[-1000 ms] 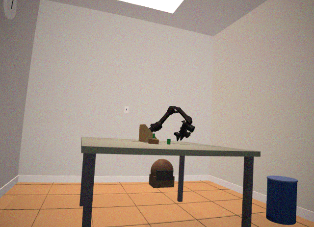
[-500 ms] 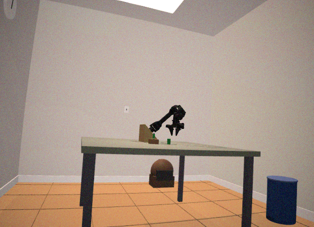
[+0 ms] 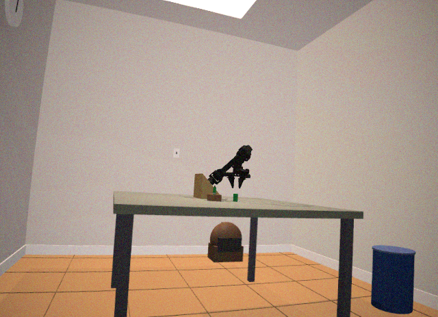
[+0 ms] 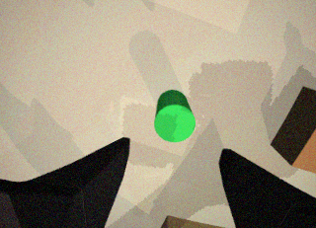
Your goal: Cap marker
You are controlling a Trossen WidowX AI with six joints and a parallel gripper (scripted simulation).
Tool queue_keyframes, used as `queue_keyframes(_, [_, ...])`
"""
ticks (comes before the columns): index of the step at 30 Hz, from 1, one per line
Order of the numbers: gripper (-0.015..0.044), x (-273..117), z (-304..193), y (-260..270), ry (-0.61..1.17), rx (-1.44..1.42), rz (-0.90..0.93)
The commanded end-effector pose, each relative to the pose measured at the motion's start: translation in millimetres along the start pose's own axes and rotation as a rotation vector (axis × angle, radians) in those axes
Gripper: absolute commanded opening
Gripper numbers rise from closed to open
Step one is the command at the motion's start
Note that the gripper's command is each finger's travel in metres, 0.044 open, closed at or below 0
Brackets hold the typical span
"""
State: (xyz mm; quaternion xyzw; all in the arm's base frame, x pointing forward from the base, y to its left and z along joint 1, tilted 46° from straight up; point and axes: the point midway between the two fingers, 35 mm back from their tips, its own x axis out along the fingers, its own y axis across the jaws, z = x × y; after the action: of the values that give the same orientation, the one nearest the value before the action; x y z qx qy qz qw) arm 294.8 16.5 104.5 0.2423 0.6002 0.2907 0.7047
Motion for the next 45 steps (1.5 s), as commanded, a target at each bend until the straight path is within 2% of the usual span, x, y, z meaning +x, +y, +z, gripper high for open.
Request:
queue_keyframes(1, [0.0255, 7, 1, -1, -0.008, 0.006, 0.003])
queue_keyframes(42, [0.0255, 73, 1, 0, -0.009, 0.005, 0.006])
queue_keyframes(45, [0.0176, 73, 0, -1, -0.009, 0.005, 0.006])
